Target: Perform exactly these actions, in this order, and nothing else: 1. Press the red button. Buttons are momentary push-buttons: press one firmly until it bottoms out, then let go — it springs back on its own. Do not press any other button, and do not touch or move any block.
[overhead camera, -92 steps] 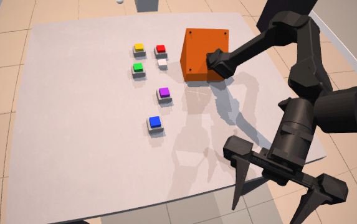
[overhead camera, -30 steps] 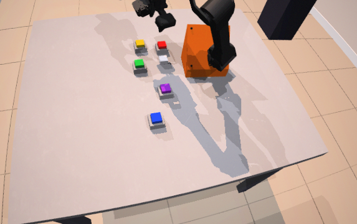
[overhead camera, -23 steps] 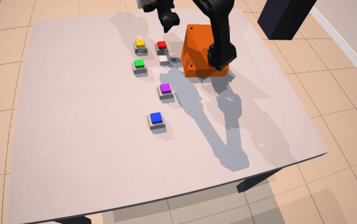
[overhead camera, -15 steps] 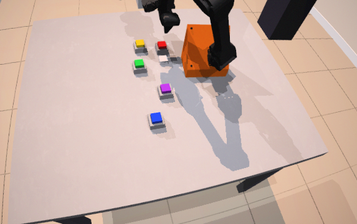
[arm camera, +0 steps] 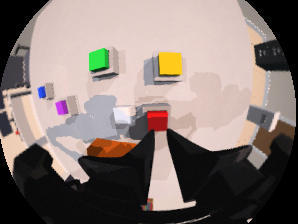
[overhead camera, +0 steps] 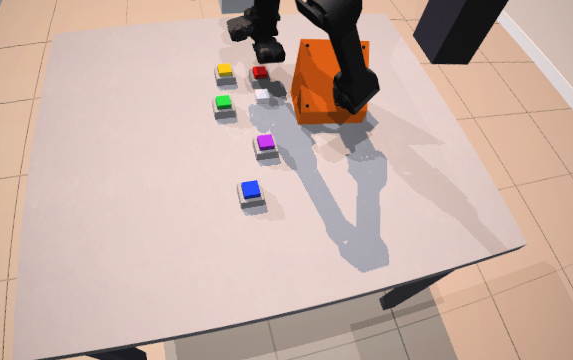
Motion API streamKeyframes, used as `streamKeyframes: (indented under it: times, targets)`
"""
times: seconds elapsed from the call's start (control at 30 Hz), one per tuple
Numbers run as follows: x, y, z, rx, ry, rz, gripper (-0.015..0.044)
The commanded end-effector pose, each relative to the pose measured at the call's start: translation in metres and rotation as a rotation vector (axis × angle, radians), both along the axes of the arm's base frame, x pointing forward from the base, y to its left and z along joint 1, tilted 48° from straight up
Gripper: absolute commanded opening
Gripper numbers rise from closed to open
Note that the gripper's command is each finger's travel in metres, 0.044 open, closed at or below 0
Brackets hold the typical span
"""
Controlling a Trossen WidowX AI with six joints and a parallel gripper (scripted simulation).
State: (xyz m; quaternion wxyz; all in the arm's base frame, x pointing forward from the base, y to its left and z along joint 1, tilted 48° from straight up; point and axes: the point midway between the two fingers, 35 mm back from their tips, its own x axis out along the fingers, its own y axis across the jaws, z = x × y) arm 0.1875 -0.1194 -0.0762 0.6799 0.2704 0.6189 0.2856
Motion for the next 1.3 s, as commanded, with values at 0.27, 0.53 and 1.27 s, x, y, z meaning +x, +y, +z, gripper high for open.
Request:
streamKeyframes:
  times: [0.27, 0.53, 1.27]
  targets:
    - [-0.001, 0.003, -0.002, 0.007, 0.004, -0.003, 0.0020]
    - [0.001, 0.011, -0.010, 0.007, 0.004, -0.003, 0.0020]
    - [0.002, 0.029, -0.025, 0.008, 0.003, -0.003, 0.0020]
